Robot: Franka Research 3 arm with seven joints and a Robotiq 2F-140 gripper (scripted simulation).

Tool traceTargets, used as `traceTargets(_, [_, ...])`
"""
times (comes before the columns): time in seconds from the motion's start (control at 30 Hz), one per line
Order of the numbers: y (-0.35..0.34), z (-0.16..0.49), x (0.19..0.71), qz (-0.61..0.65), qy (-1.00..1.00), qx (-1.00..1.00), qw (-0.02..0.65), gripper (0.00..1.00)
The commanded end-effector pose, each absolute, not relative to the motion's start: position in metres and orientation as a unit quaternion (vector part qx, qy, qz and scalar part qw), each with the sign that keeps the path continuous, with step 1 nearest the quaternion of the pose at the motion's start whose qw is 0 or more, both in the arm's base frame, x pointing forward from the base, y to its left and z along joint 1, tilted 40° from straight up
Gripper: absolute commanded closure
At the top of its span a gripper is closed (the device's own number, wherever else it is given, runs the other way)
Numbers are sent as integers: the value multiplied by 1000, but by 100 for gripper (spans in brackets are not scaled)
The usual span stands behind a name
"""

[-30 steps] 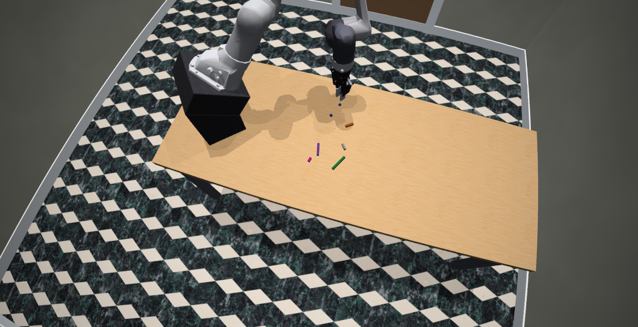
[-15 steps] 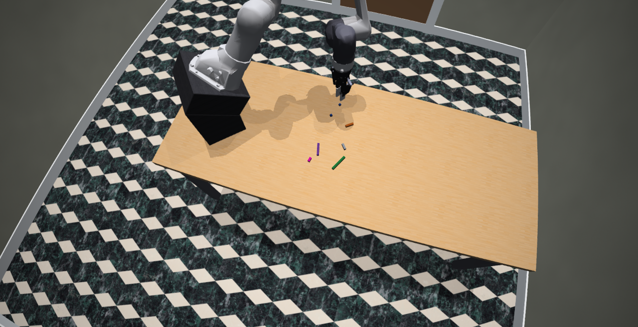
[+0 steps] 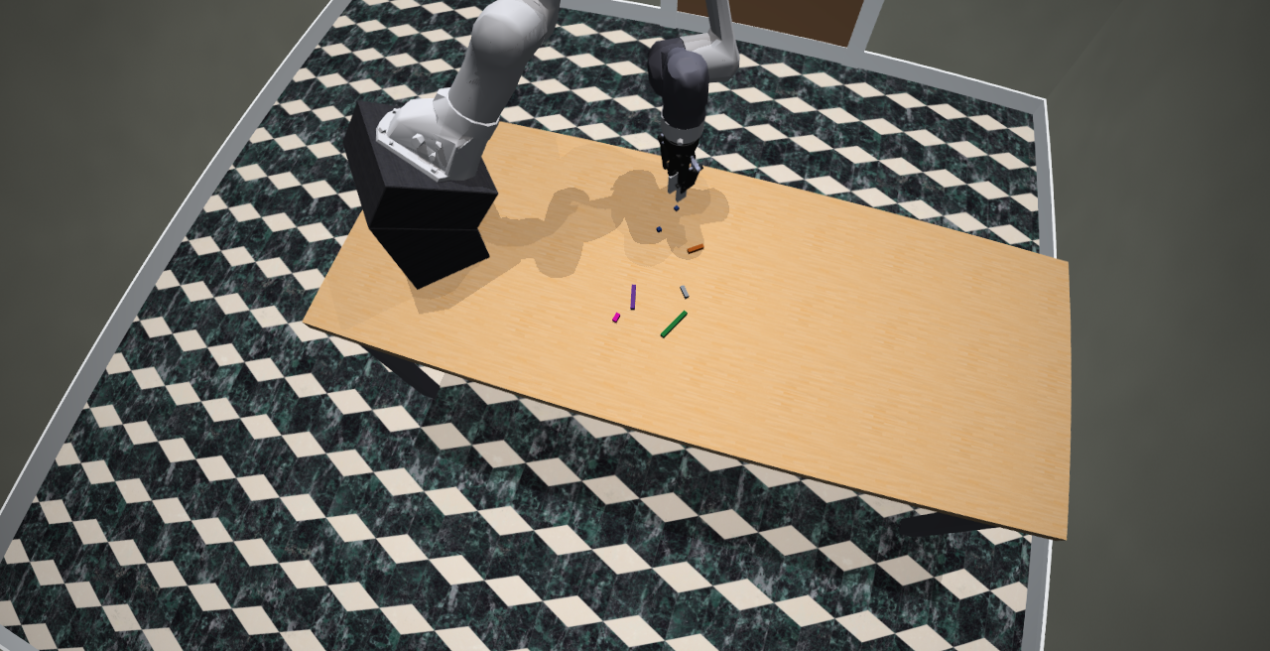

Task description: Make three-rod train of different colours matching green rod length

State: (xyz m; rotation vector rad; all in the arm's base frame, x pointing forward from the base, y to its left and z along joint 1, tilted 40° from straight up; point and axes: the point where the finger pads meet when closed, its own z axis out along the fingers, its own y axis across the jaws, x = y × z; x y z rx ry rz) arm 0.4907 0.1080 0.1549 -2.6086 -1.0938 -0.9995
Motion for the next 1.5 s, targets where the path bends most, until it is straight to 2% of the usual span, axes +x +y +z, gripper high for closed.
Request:
traceTargets(0.0, [109, 154, 493, -333, -363, -867, 69, 85])
traceTargets(1.47, [125, 119, 517, -333, -363, -867, 69, 85])
